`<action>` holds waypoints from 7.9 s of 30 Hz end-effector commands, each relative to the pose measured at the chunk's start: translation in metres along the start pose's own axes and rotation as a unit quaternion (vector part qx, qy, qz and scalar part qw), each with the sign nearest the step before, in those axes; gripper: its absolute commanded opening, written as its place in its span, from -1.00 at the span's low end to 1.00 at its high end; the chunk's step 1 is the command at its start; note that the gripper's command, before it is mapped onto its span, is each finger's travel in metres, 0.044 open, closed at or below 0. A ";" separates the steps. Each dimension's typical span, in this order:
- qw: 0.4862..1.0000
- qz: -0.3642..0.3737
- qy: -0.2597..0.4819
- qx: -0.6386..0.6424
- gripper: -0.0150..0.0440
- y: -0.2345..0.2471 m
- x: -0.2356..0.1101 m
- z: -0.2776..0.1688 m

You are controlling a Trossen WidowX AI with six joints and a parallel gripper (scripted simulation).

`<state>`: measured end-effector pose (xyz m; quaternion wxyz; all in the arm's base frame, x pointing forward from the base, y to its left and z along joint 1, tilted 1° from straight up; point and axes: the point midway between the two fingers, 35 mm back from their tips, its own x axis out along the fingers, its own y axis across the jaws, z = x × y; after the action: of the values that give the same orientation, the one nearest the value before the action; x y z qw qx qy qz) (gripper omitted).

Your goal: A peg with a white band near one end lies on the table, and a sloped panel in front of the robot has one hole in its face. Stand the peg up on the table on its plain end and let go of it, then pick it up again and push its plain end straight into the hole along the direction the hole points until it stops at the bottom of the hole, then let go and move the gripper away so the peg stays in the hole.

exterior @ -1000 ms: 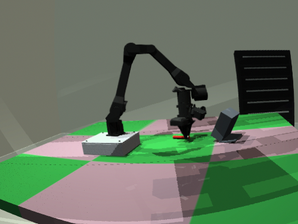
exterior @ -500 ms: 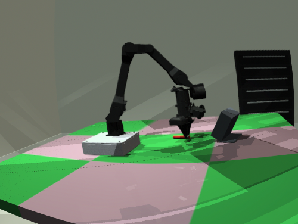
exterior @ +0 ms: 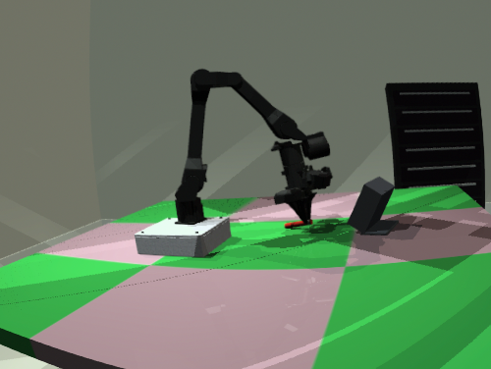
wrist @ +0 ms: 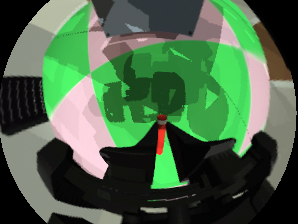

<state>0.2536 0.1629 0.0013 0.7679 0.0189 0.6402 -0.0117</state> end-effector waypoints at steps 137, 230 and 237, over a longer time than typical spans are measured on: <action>0.824 0.002 -0.566 -0.001 -0.33 -0.001 -0.037 -0.080; 0.818 -0.005 -0.575 -0.003 -0.05 -0.003 -0.034 -0.088; 0.818 -0.005 -0.575 -0.003 -0.05 -0.003 -0.034 -0.088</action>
<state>0.1612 0.1635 0.0186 0.9964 0.0035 0.0819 -0.0227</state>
